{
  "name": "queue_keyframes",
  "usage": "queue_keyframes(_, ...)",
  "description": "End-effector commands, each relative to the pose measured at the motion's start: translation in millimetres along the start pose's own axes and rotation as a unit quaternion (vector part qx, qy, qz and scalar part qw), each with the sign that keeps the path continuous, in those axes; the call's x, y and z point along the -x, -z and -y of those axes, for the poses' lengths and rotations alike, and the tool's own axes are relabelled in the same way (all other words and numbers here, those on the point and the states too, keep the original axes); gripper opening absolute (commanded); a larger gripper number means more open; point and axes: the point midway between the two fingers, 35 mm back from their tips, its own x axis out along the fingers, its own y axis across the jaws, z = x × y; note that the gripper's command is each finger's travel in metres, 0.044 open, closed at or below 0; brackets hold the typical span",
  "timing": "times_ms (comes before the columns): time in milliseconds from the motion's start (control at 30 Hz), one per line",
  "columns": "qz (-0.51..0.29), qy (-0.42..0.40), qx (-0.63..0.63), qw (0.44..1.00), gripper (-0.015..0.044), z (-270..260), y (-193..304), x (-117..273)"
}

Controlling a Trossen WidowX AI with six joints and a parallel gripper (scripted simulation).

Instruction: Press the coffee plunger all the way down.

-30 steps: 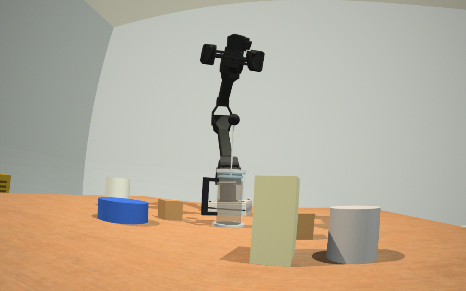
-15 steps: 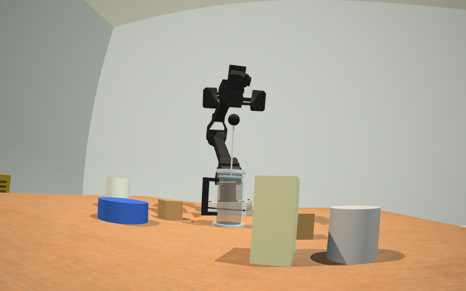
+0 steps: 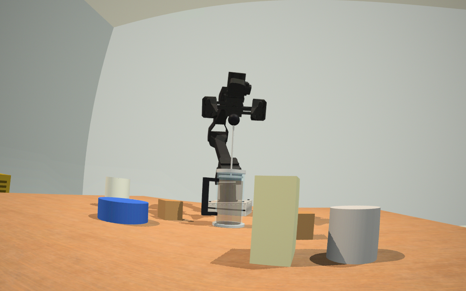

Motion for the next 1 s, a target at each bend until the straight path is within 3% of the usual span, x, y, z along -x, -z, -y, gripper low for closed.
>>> queue_keyframes(0, -0.003, -0.001, 0.003, 1.000, 0.0440, -0.4, 2.2, -7.8)
queue_keyframes(533, -0.002, 0.000, 0.003, 1.000, 0.0440, 0.6, 3.0, -30.5)
queue_keyframes(933, -0.002, 0.000, 0.003, 1.000, 0.0125, 0.6, 3.0, -30.5)
queue_keyframes(967, -0.002, 0.000, 0.003, 1.000, 0.0118, 0.6, 3.0, -30.5)
